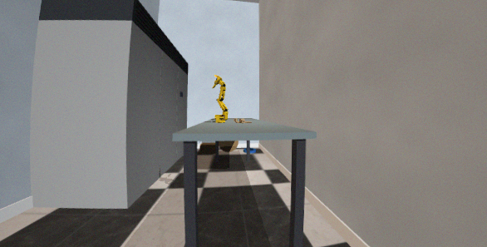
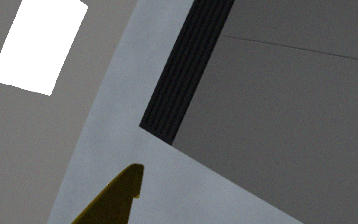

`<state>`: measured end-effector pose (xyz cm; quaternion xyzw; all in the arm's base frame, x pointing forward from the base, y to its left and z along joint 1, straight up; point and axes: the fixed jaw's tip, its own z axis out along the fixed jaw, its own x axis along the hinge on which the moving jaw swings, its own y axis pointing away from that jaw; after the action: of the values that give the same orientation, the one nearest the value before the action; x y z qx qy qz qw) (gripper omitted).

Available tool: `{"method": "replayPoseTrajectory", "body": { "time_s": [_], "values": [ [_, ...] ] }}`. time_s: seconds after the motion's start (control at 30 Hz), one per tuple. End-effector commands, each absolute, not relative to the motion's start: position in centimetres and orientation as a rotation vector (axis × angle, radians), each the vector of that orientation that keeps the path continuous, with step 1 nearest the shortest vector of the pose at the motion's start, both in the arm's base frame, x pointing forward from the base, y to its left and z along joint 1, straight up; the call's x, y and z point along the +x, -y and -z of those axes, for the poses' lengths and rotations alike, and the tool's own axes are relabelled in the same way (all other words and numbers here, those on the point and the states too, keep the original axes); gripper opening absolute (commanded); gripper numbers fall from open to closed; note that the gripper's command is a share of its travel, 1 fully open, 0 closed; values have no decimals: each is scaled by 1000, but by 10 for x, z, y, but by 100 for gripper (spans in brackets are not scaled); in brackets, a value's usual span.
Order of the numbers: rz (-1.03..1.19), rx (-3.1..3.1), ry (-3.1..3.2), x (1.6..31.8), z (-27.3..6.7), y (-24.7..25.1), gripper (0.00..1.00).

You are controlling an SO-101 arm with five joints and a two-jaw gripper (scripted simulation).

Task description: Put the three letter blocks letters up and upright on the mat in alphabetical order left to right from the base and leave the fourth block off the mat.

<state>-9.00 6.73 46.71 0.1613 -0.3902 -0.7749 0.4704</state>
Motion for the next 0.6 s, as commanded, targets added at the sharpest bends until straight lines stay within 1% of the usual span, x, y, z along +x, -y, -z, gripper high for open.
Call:
{"method": "replayPoseTrajectory", "body": {
  "time_s": [0.0, 0.2, 0.23, 0.33, 0.57],
  "values": [
    [1913, 379, 912, -81, -472, -60, 100],
    [1913, 379, 912, -81, -472, -60, 100],
    [1898, 398, 959, -91, -467, -67, 100],
    [1894, 403, 971, -94, -465, -70, 100],
    [1866, 437, 1052, -115, -453, -85, 100]
  ]
}}
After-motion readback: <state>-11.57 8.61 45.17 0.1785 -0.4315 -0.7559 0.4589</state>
